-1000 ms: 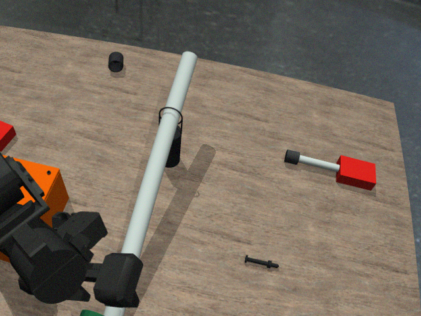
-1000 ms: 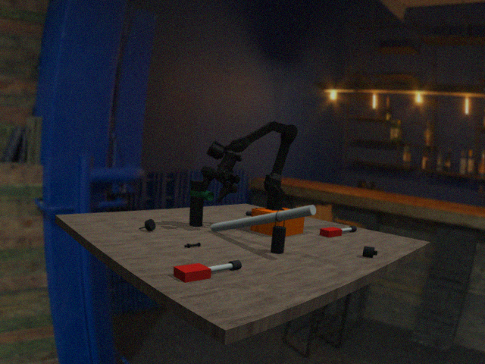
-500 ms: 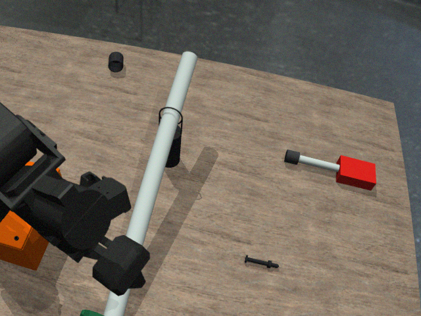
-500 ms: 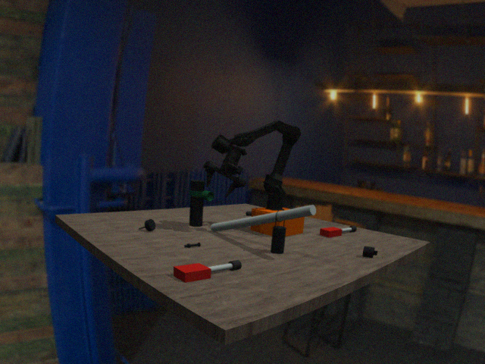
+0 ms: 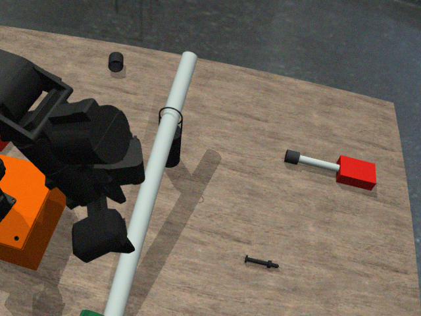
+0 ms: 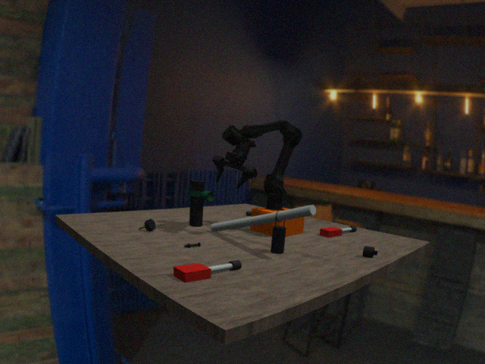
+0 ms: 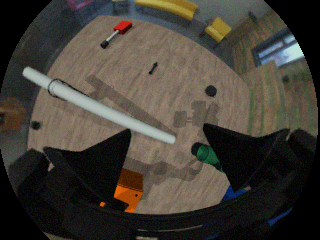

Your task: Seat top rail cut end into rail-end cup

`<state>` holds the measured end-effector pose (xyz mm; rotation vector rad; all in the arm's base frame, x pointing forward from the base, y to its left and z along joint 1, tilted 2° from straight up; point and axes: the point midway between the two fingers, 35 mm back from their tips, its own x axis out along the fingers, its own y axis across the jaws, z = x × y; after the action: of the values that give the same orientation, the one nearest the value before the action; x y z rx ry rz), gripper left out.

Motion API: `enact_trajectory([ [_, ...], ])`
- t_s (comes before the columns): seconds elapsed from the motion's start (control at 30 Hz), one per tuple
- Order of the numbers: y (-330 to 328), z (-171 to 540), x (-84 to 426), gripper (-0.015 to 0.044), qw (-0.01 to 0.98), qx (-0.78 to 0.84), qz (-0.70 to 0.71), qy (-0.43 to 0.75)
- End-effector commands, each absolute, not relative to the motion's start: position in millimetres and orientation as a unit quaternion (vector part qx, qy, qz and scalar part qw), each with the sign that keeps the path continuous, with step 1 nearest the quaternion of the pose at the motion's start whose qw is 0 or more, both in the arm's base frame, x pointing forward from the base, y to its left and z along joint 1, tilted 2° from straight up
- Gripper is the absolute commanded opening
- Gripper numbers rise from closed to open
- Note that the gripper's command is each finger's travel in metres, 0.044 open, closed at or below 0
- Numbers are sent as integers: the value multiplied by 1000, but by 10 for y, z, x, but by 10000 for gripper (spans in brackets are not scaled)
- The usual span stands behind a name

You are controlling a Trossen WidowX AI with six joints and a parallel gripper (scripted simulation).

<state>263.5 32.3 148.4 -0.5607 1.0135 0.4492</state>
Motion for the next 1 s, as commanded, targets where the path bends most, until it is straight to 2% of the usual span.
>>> enact_trajectory([
  [0.0,598,1842,2412,440,862,-66,92,494],
  [0.5,606,1787,2438,440,857,-28,68,510],
  [0.7,646,1474,2555,440,798,167,-86,573],
  [0.97,685,947,2652,440,621,401,-366,566],
])
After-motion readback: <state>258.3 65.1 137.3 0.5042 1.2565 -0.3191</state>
